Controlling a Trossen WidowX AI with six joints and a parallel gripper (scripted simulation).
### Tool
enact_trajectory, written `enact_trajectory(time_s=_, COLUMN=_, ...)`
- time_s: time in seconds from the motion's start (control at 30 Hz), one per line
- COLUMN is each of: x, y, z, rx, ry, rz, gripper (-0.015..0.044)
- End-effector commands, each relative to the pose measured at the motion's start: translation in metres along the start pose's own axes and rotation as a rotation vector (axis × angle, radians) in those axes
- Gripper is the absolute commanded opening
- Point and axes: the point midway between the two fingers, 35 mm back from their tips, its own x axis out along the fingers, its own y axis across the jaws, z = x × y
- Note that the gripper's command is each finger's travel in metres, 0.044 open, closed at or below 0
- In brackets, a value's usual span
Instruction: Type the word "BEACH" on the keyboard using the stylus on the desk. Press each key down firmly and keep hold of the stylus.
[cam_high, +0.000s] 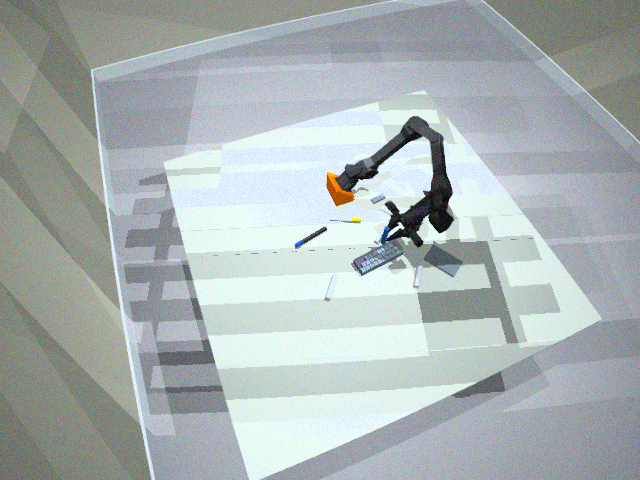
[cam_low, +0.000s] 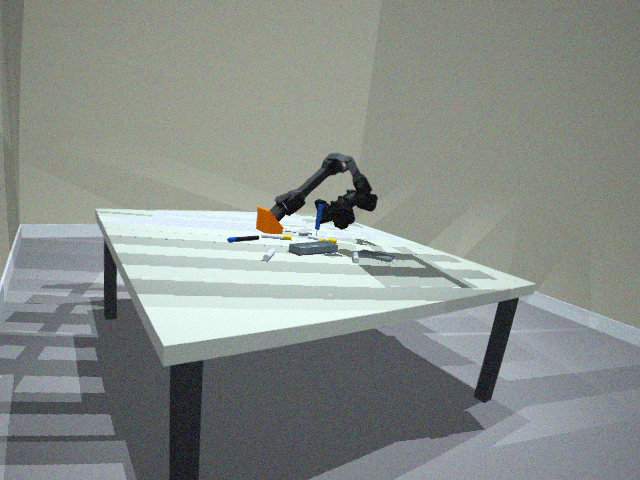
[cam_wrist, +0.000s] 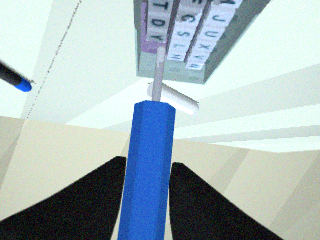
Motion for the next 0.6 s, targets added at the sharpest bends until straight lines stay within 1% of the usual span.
enact_trajectory(time_s=0.0, x=0.004, y=0.004, z=-0.002, rx=-0.005, ry=-0.003, rz=-0.008, gripper=0.0000)
enact_trajectory(time_s=0.3, x=0.014, y=0.003, z=0.014, rx=-0.005, ry=-0.004, rz=-0.008, gripper=0.0000)
enact_trajectory(time_s=0.4, x=0.015, y=0.002, z=0.016, rx=-0.005, ry=-0.005, rz=-0.008, gripper=0.0079)
enact_trajectory(time_s=0.57, x=0.016, y=0.002, z=0.016, rx=-0.005, ry=-0.005, rz=-0.008, gripper=0.0081)
